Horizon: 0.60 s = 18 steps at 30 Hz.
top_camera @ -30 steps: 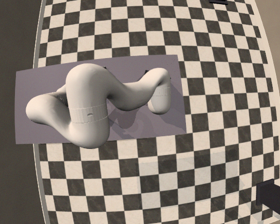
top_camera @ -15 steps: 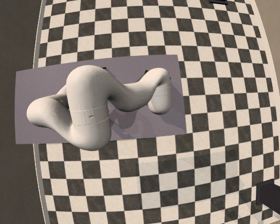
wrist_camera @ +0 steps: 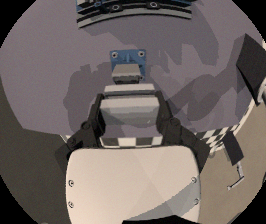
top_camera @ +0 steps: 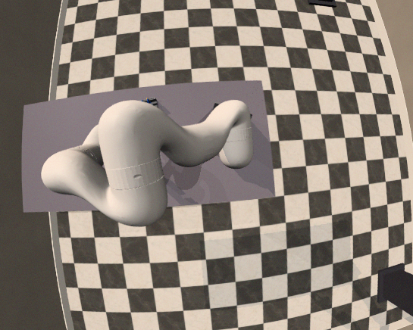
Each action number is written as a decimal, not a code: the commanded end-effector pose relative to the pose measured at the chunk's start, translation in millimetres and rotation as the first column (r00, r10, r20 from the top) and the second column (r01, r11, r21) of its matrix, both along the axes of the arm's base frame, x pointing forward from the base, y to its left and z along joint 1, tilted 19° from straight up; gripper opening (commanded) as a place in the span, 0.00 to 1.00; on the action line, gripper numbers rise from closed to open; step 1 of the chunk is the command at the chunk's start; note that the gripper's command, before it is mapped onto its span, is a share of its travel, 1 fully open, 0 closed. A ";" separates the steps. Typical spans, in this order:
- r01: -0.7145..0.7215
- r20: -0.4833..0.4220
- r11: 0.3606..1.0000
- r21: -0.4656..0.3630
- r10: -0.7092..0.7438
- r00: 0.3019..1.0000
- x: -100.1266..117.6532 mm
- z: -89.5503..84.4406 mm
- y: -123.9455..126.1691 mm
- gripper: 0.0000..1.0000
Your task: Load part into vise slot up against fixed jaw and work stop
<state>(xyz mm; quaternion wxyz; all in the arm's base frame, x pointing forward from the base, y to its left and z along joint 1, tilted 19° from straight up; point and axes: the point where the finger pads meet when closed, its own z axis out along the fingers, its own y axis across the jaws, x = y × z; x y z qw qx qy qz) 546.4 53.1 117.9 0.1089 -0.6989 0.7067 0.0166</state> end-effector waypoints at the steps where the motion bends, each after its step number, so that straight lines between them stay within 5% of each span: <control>1: 0.005 -0.005 0.999 -0.036 -0.005 1.000 0.4 0.7 0.1 0.00; 18: 0.018 -0.006 0.989 -0.144 -0.019 1.000 0.5 0.8 1.4 0.00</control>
